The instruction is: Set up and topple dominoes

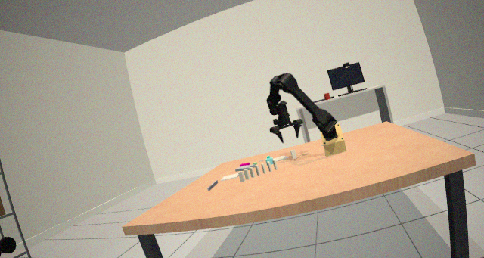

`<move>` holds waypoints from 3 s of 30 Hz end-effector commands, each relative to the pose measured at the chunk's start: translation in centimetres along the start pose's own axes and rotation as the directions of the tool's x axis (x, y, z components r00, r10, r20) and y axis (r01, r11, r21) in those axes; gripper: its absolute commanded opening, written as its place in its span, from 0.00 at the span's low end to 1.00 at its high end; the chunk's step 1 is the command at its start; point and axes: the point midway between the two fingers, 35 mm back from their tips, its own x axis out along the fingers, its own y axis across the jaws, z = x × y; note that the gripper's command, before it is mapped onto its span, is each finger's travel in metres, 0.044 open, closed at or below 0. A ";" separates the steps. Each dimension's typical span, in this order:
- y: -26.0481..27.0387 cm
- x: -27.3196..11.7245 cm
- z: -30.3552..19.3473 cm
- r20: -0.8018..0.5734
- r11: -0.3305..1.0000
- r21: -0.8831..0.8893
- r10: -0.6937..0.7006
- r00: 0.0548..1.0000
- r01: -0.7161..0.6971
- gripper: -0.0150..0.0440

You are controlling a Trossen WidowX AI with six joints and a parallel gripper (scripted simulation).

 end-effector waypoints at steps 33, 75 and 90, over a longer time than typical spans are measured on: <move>0.2 7.9 -0.3 -0.018 1.000 -0.001 0.017 1.000 -0.017 0.60; 9.8 -6.4 -8.4 -0.007 0.467 -0.884 0.011 1.000 -0.012 0.44; 13.0 -6.1 -13.2 -0.023 0.000 -1.000 0.018 1.000 -0.023 0.44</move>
